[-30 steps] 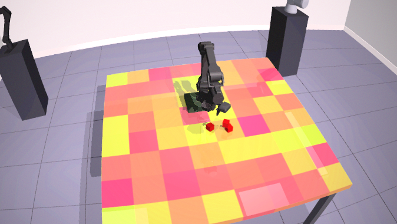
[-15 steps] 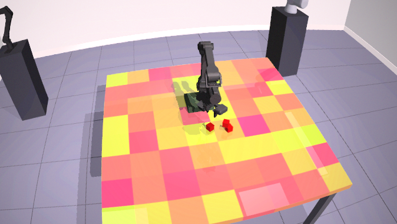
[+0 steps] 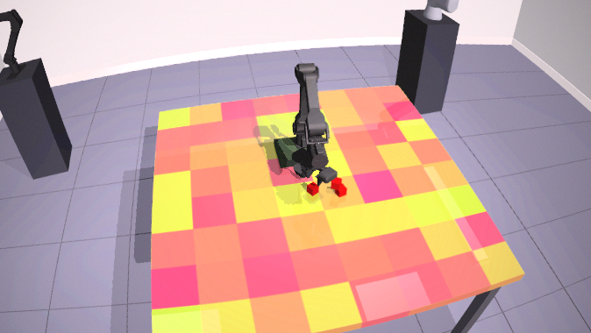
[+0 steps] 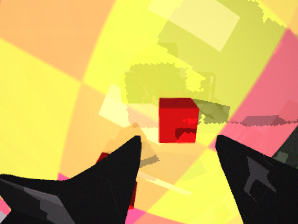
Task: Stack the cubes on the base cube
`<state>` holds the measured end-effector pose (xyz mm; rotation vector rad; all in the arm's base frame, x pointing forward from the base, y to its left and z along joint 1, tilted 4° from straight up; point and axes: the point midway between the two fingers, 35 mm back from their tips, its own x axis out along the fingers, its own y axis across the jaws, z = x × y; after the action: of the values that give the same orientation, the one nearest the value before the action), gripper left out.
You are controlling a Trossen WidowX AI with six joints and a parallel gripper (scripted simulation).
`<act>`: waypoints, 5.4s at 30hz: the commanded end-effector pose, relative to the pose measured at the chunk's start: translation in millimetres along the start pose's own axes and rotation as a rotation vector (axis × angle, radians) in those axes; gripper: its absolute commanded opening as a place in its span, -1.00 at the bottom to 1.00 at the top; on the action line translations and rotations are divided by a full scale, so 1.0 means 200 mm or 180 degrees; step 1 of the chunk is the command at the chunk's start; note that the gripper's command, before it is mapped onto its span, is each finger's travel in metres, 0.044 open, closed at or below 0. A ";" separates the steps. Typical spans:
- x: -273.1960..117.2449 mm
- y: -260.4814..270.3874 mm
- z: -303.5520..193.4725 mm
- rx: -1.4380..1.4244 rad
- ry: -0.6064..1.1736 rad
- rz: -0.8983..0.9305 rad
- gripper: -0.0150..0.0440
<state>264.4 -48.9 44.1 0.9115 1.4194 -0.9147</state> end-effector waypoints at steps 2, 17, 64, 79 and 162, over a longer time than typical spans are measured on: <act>0.04 -0.01 0.00 0.0013 -0.0006 -0.0022 0.41; 0.16 -0.01 0.00 0.0013 -0.0005 -0.0022 0.41; -0.28 0.01 0.01 0.0013 -0.0007 -0.0020 -0.14; -0.35 0.06 -0.04 -0.0858 -0.0003 -0.0016 -0.14; -0.08 0.46 -0.42 -0.6874 0.0015 0.0132 -0.14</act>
<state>317.5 63.6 68.9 -0.6981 1.4286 0.8247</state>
